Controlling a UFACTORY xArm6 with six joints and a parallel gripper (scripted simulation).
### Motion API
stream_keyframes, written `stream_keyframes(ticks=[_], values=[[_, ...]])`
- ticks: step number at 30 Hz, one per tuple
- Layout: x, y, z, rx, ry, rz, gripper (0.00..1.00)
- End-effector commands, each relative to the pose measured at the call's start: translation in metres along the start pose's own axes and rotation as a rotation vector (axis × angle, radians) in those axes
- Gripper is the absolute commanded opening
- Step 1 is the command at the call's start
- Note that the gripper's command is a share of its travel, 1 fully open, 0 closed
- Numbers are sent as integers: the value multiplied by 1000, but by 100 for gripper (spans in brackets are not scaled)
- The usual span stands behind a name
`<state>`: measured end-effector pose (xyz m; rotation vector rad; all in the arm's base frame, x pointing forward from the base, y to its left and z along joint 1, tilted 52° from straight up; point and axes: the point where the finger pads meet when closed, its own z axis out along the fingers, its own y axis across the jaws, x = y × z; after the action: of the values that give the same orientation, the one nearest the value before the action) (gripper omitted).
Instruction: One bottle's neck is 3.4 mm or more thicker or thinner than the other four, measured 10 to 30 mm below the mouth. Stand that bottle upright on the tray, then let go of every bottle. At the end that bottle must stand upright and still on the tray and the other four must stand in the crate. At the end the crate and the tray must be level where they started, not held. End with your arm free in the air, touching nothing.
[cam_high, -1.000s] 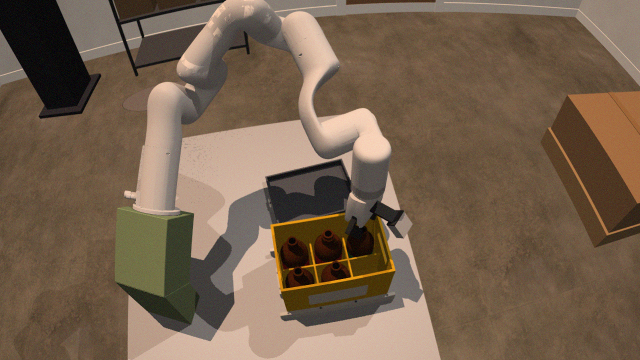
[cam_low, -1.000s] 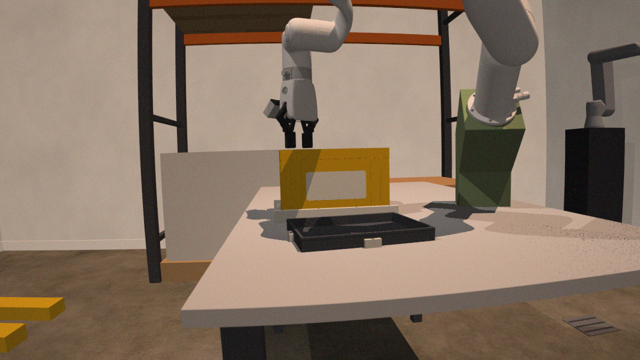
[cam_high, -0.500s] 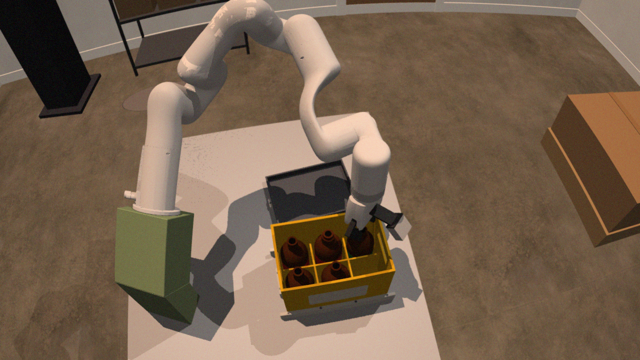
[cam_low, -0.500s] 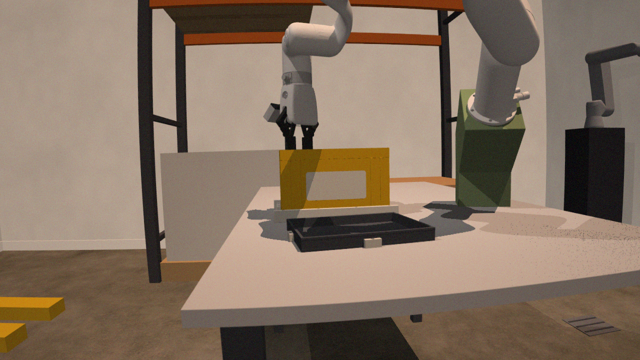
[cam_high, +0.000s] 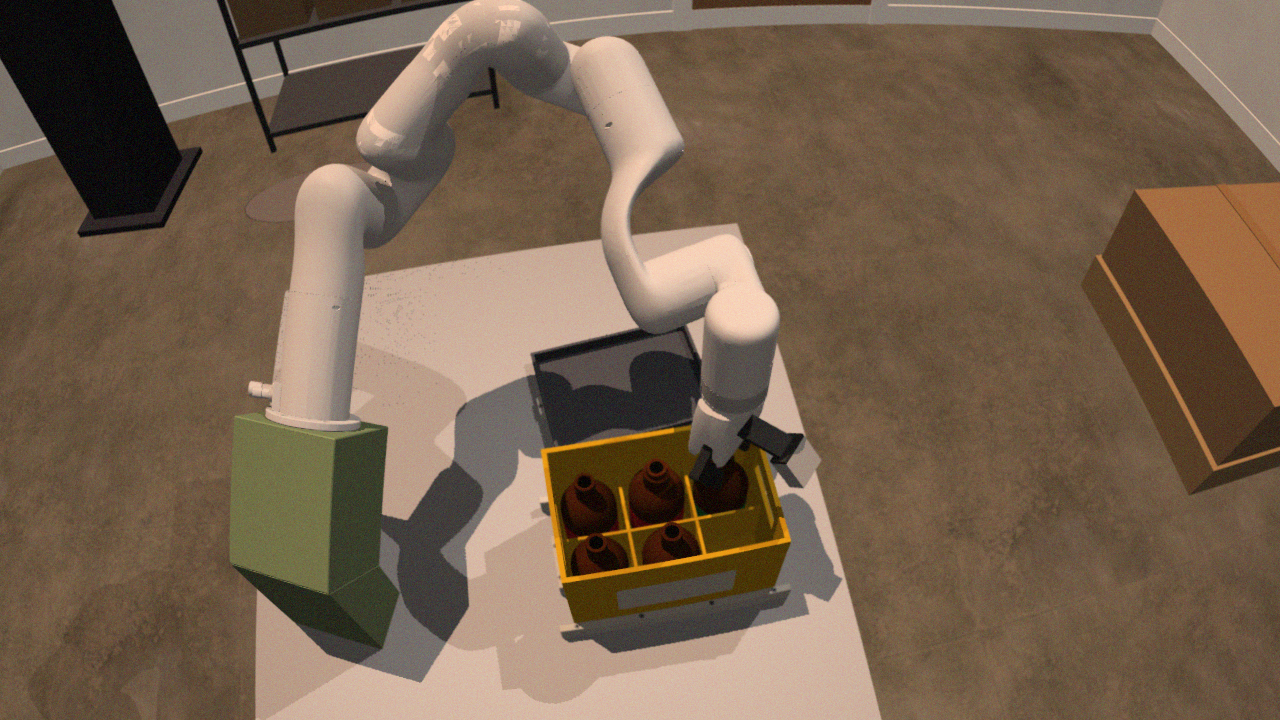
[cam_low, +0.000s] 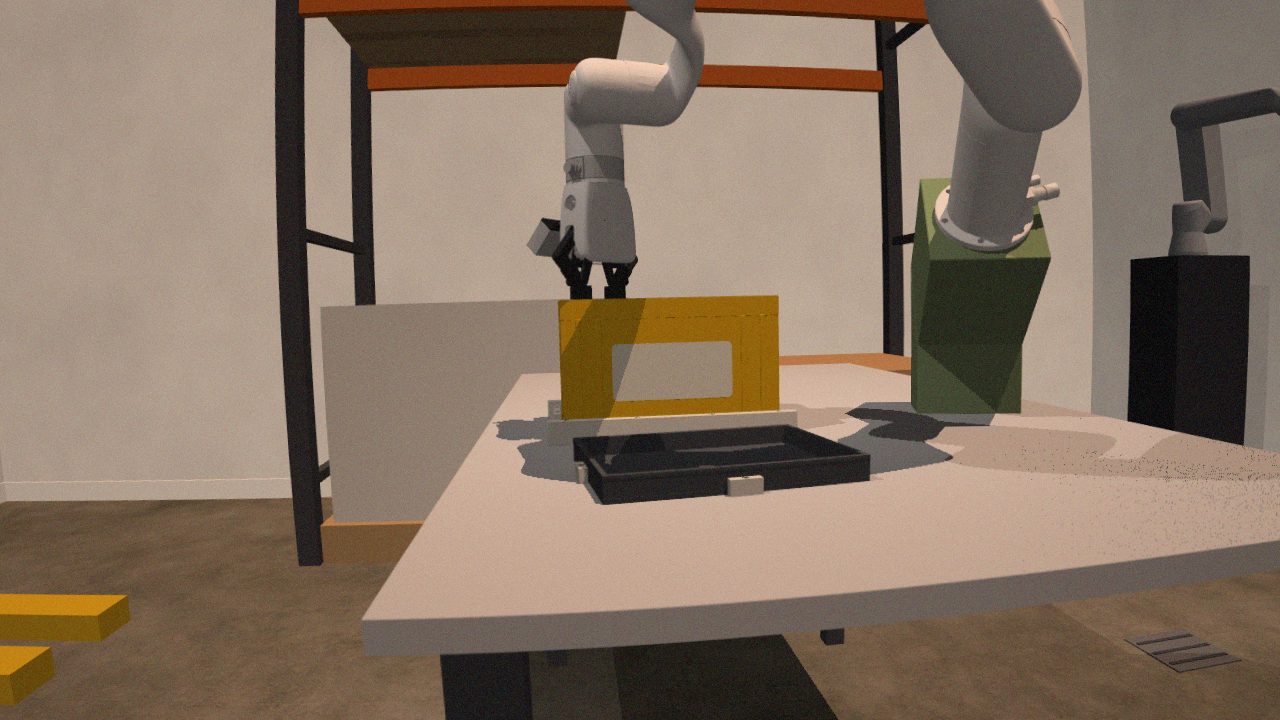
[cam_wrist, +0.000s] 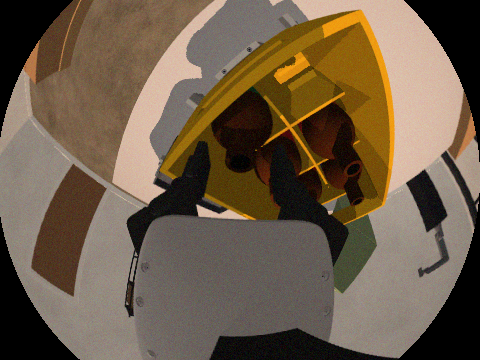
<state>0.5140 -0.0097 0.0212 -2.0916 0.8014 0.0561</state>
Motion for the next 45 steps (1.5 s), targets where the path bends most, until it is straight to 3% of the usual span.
stream_keyframes(ticks=[1, 33, 34, 45], values=[[1, -1, 3, 1, 3, -1, 65], [1, -1, 10, 1, 3, -1, 65], [1, -1, 10, 1, 3, -1, 0], [1, -1, 10, 1, 3, -1, 0]])
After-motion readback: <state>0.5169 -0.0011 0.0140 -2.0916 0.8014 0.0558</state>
